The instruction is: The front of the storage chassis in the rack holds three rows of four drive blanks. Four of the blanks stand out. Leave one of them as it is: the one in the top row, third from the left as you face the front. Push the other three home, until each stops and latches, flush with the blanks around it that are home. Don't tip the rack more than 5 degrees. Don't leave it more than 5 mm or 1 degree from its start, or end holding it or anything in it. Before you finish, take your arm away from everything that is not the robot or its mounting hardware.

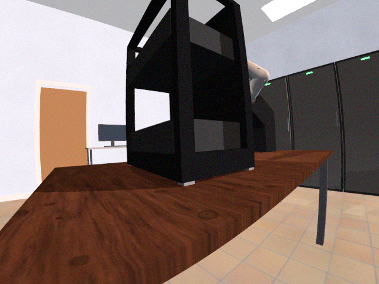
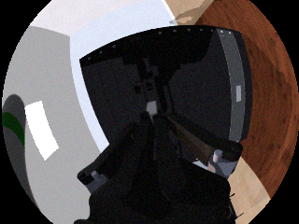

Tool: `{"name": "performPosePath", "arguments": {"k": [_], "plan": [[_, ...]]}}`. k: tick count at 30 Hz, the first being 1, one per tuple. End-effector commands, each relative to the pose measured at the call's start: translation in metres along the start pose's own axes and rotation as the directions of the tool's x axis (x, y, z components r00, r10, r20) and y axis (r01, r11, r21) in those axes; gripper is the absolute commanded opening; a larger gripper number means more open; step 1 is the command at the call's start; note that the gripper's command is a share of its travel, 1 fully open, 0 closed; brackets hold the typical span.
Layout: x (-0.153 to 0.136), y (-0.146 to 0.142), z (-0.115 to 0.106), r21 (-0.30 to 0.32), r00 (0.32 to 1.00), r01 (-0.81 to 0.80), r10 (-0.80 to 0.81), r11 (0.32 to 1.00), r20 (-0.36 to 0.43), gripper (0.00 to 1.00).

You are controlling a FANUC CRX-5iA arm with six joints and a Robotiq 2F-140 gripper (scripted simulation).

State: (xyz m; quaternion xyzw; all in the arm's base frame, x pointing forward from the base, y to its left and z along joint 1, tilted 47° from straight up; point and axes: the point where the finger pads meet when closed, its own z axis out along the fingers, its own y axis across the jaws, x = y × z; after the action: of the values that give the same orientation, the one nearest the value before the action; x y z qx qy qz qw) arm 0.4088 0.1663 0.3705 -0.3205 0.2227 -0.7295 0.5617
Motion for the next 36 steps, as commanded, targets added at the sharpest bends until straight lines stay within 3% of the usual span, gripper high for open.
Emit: {"name": "performPosePath", "arguments": {"k": [1, 4, 12, 36], "plan": [[0.001, 0.002, 0.0, 0.0, 1.0, 0.002, -0.002, 1.0, 0.001, 0.0], [0.001, 0.002, 0.002, 0.0, 1.0, 0.002, -0.002, 1.0, 0.001, 0.0], [0.001, 0.002, 0.038, 0.0, 1.0, 0.002, -0.002, 1.0, 0.001, 0.0], [0.001, 0.002, 0.038, 0.0, 1.0, 0.002, -0.002, 1.0, 0.001, 0.0]]}}
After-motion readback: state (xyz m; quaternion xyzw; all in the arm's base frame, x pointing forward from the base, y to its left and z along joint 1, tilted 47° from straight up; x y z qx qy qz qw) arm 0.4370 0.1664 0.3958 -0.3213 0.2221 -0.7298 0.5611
